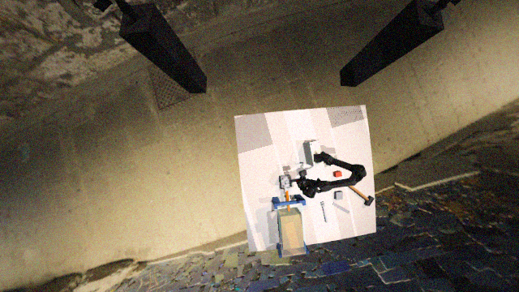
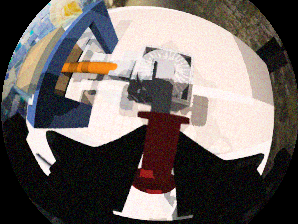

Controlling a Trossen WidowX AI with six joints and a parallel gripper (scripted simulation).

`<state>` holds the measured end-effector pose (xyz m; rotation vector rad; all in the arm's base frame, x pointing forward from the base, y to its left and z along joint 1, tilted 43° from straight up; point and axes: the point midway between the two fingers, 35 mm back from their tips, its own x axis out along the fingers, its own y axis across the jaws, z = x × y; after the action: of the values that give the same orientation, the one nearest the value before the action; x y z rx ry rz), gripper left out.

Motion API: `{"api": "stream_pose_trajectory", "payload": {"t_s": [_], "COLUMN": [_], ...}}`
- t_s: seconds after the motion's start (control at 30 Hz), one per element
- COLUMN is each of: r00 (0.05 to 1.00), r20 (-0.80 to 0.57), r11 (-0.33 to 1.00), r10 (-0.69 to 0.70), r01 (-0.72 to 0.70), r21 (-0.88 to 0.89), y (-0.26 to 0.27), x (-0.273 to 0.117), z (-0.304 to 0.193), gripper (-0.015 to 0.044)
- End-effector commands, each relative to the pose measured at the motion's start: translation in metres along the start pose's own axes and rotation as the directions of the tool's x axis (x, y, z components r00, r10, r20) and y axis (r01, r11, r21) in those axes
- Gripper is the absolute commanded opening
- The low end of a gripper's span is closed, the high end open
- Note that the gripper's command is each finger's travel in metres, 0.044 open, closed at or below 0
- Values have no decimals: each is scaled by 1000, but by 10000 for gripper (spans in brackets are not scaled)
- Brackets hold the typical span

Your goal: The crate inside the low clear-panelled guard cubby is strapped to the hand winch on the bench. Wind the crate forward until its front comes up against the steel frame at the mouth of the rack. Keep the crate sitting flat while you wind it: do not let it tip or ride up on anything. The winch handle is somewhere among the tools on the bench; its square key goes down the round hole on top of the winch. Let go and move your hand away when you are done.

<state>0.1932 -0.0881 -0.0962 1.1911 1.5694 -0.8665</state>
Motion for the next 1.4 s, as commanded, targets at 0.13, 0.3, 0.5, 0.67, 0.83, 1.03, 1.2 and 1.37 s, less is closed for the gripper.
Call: {"api": "stream_pose_trajectory", "payload": {"t_s": [0.13,0.3,0.5,0.67,0.83,1.03,1.2,1.37], "r00": [1000,1000,1000,1000,1000,1000,1000,1000], "r20": [-2,-4,-4,-4,-4,-4,-4,-3], "r11": [1000,1000,1000,1000,1000,1000,1000,1000], "r10": [1,1,1,1,0,0,0,-1], "r01": [-1,-1,-1,-1,0,0,0,1], "r21": [2,5,5,5,5,6,6,6], "y": [0,0,-2,-5,-9,-15,-21,-27], "x": [1,3,3,3,3,3,4,4], "z": [-1,-1,-1,-1,-1,0,1,2], "gripper": [0,0,0,0,0,0,0,0]}}
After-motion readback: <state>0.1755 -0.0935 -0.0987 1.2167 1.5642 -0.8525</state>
